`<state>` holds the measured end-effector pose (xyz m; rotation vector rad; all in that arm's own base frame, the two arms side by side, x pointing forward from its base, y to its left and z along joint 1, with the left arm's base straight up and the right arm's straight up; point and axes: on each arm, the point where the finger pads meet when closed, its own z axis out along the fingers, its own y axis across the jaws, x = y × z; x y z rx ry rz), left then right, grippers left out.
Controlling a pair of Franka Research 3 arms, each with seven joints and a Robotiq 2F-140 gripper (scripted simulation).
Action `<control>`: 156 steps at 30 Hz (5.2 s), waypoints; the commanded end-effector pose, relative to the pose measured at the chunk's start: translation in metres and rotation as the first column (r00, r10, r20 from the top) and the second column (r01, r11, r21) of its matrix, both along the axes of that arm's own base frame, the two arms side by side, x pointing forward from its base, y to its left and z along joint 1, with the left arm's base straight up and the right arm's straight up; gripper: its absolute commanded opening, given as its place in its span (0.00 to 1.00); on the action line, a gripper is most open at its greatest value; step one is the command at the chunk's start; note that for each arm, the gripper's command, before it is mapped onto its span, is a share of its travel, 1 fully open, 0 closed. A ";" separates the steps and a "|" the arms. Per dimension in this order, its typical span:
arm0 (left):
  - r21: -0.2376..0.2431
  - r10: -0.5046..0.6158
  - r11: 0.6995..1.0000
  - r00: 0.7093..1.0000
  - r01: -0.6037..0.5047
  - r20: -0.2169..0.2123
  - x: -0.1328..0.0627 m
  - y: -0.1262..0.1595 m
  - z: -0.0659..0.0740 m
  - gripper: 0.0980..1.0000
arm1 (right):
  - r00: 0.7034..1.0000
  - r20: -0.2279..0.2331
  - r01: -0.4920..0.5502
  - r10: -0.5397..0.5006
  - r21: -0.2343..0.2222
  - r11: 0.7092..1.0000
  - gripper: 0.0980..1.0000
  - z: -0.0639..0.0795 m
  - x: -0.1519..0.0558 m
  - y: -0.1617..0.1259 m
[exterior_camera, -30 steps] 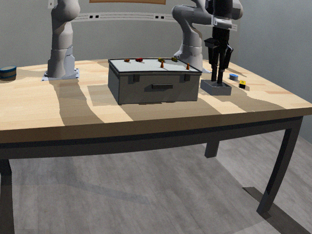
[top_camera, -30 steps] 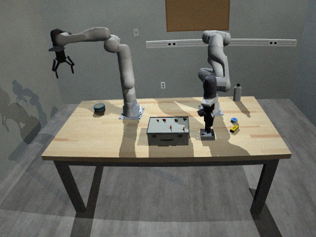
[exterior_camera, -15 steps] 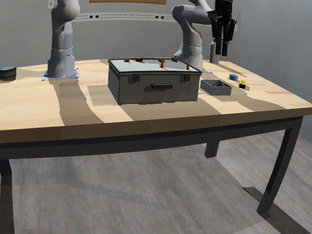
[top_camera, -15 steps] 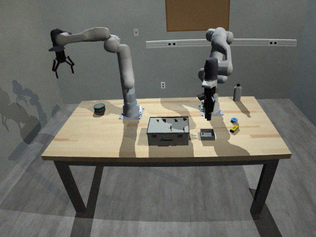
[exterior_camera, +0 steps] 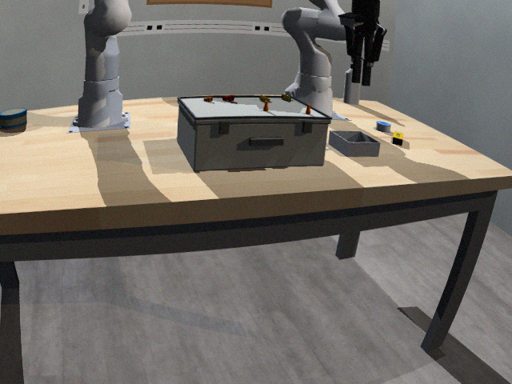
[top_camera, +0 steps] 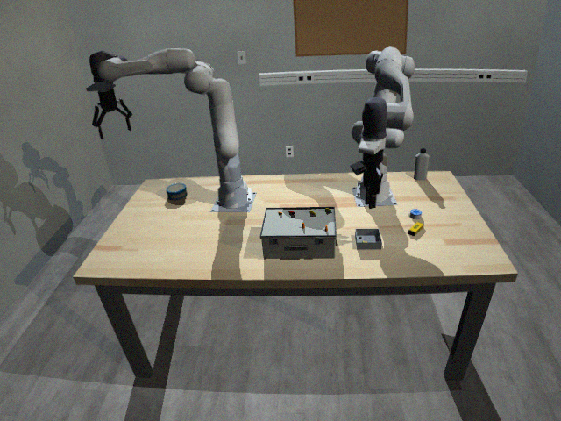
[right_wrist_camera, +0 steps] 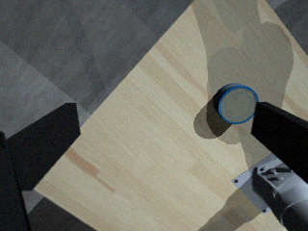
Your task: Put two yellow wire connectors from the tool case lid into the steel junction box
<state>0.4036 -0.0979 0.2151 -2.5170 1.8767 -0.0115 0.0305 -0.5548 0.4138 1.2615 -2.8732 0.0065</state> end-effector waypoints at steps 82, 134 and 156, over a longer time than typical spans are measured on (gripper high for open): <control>0.003 -0.244 0.970 0.970 0.244 -0.007 -0.094 -0.163 -0.053 0.17 | 1.000 0.000 0.000 0.000 0.000 1.000 1.00 0.000 0.000 0.000; 0.003 -0.244 0.970 0.970 0.244 -0.007 -0.094 -0.163 -0.071 0.06 | 1.000 0.000 0.000 0.000 0.000 1.000 1.00 0.000 0.000 0.000; 0.003 -0.244 0.970 0.970 0.244 -0.007 -0.094 -0.163 -0.053 0.06 | 1.000 0.000 0.000 0.000 0.000 1.000 1.00 0.000 0.000 0.000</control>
